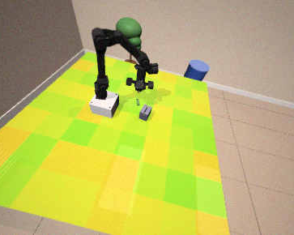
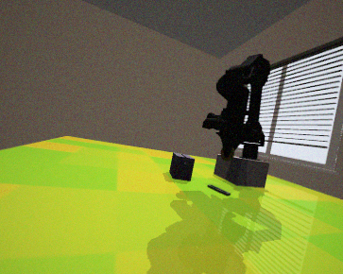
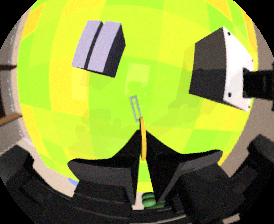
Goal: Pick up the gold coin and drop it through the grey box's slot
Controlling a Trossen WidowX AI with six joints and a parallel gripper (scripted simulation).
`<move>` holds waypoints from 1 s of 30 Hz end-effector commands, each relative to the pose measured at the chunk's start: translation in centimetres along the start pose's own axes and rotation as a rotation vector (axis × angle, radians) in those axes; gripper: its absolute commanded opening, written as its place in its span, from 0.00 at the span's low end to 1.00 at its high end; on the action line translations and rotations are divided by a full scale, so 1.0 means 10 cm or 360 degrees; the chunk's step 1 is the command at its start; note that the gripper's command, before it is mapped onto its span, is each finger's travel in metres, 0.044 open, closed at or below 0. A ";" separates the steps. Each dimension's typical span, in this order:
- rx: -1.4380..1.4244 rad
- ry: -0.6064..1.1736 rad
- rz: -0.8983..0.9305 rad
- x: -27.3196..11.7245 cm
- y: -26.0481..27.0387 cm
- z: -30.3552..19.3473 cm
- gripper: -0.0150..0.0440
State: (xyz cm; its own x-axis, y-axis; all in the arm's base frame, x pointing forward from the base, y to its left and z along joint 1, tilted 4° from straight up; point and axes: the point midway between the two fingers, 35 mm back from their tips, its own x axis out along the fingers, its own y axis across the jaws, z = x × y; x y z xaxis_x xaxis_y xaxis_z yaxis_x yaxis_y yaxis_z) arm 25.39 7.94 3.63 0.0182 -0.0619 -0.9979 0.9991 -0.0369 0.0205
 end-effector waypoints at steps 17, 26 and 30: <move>0.0556 -0.0003 0.0007 -0.02 -0.03 0.00 0.25; 0.0559 0.0001 0.0012 -0.03 0.11 0.15 0.25; 0.0566 0.0004 0.0013 -0.03 0.17 0.22 0.25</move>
State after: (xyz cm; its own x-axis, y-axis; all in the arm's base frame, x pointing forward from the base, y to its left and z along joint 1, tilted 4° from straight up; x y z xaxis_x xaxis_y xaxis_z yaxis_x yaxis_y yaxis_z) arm 26.41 6.24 3.93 0.0236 -0.0628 -0.9977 0.9230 -0.3821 0.0459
